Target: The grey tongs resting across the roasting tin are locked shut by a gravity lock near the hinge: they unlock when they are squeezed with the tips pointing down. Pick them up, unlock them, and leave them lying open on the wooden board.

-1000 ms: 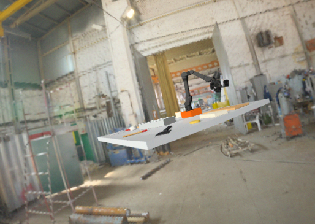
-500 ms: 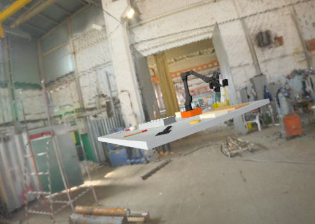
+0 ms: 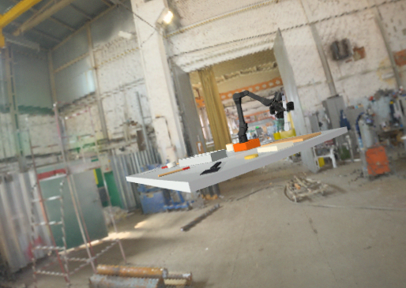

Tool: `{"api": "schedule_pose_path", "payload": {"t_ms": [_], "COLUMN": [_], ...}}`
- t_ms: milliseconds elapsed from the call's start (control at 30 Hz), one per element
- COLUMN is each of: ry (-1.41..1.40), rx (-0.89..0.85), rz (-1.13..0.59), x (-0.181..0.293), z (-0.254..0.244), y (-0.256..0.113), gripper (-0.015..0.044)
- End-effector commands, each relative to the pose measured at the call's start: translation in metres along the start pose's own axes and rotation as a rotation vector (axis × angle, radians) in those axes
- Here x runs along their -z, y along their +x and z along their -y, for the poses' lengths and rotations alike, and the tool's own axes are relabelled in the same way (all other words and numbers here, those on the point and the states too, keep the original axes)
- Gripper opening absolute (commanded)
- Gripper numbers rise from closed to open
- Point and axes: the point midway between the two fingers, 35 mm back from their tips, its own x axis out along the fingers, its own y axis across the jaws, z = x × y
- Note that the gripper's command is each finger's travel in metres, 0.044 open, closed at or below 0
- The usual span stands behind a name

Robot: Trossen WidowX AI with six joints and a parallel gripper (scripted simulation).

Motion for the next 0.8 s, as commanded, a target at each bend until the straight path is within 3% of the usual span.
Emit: {"api": "schedule_pose_path", "payload": {"t_ms": [0,300,767], "ry": [0.002,-0.01,-0.081], "rx": [-0.005,0.002,0.044], "rz": [-0.007,0.017,0.244], "x": [0.002,0.0,-0.021], "z": [-0.001,0.002,0.018], "y": [0.0,0.004,0.039], "gripper": [-0.015,-0.015,-0.015]}}
